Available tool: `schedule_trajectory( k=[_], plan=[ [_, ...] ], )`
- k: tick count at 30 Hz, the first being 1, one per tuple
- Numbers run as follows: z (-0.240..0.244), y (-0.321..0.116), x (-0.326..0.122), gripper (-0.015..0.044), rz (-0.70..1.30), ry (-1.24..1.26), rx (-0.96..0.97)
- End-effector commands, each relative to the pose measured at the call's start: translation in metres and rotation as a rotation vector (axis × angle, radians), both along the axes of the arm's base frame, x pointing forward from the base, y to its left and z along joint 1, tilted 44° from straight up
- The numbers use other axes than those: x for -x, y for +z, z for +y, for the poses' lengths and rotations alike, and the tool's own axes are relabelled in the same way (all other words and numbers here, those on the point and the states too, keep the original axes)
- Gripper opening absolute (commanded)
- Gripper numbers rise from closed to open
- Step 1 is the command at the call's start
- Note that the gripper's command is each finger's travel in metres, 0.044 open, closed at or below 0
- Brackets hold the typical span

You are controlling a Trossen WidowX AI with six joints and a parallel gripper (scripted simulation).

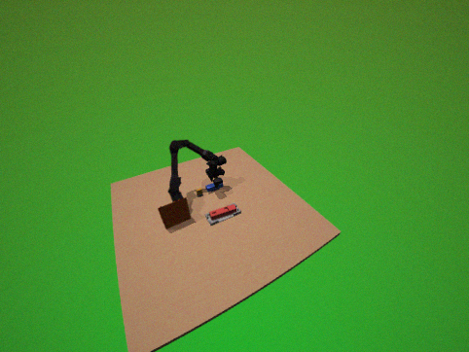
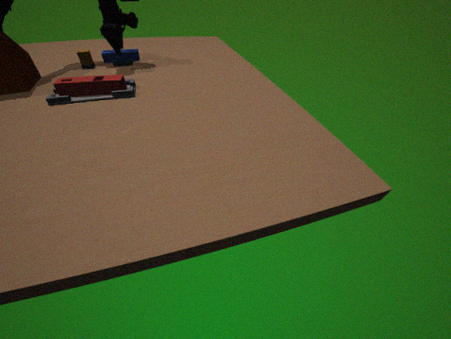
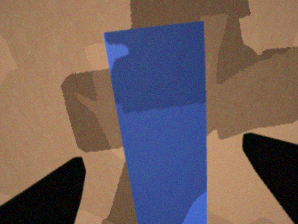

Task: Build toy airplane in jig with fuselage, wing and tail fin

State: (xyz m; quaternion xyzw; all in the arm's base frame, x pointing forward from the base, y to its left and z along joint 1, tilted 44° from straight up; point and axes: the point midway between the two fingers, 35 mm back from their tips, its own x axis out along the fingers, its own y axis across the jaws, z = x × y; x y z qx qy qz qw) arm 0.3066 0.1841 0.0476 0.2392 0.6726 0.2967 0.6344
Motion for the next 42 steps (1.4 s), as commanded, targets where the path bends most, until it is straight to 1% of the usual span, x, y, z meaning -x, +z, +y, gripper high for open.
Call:
schedule_trajectory(
  k=[1, 13, 22, 30, 35, 36, 42],
  plan=[
    [0.004, -0.006, 0.001, 0.044, 0.005, -0.003, 0.003],
    [0.016, -0.017, 0.003, 0.044, 0.005, -0.003, 0.001],
    [0.016, -0.017, 0.003, 0.0204, 0.005, -0.003, 0.001],
    [0.016, -0.017, 0.003, 0.015, 0.005, -0.003, 0.001],
    [0.013, -0.015, 0.003, 0.0019, 0.008, -0.003, 0.003],
    [0.012, -0.014, 0.003, 0.0, 0.009, -0.003, 0.005],
    [0.002, -0.005, 0.0, 0.0, 0.019, -0.003, 0.015]
  ],
)
